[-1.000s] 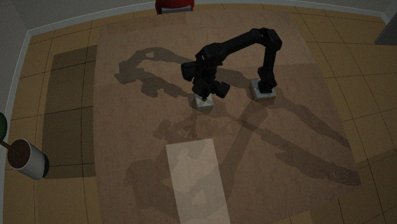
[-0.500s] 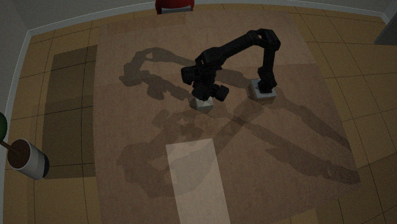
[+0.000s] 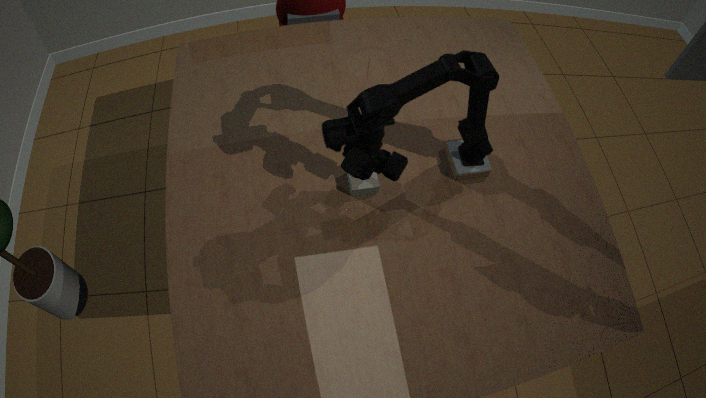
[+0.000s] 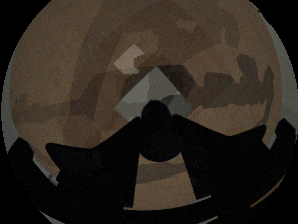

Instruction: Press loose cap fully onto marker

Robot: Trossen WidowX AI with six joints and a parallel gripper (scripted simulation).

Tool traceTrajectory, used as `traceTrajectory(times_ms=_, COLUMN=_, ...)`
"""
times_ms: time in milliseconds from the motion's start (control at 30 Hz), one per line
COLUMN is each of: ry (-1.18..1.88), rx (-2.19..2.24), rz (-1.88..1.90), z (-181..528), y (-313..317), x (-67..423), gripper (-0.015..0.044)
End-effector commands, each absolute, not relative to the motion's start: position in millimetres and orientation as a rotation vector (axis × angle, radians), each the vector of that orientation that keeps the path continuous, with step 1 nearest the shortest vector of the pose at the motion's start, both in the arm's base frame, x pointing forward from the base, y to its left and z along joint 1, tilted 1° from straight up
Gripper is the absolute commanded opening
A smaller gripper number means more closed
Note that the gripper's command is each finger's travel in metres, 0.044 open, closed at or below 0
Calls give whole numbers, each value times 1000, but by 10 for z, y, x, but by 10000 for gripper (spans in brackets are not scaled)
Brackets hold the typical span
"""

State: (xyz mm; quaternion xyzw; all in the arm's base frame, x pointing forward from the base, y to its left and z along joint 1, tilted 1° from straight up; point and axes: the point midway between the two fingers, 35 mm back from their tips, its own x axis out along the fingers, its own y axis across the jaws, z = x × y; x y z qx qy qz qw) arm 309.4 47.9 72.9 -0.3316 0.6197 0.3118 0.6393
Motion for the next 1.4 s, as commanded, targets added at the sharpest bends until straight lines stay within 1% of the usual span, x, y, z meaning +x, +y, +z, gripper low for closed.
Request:
traceTrajectory(times_ms=0, ry=1414, rx=-757, rz=711, z=730, y=480, x=3095, gripper=157)
traceTrajectory(times_ms=367, ry=1414, rx=-757, rz=711, z=730, y=480, x=3095, gripper=440)
traceTrajectory(times_ms=467, ry=1414, rx=-757, rz=711, z=827, y=483, x=3104, gripper=440)
traceTrajectory(times_ms=633, ry=1414, rx=-756, rz=712, z=1455, y=490, x=3071, gripper=440)
traceTrajectory(times_ms=767, ry=1414, rx=-756, rz=712, z=1480, y=489, x=3067, gripper=440)
traceTrajectory(times_ms=867, ry=1448, rx=-645, rz=603, z=1465, y=487, x=3066, gripper=361)
traceTrajectory(times_ms=1100, ry=1531, rx=-117, rz=94, z=1394, y=477, x=3061, gripper=177)
traceTrajectory(times_ms=1300, ry=1532, rx=-67, rz=45, z=1388, y=476, x=3060, gripper=20)
traceTrajectory(times_ms=1333, ry=1532, rx=-67, rz=45, z=1388, y=476, x=3060, gripper=0)
traceTrajectory(times_ms=1367, ry=1532, rx=-67, rz=45, z=1388, y=476, x=3060, gripper=0)
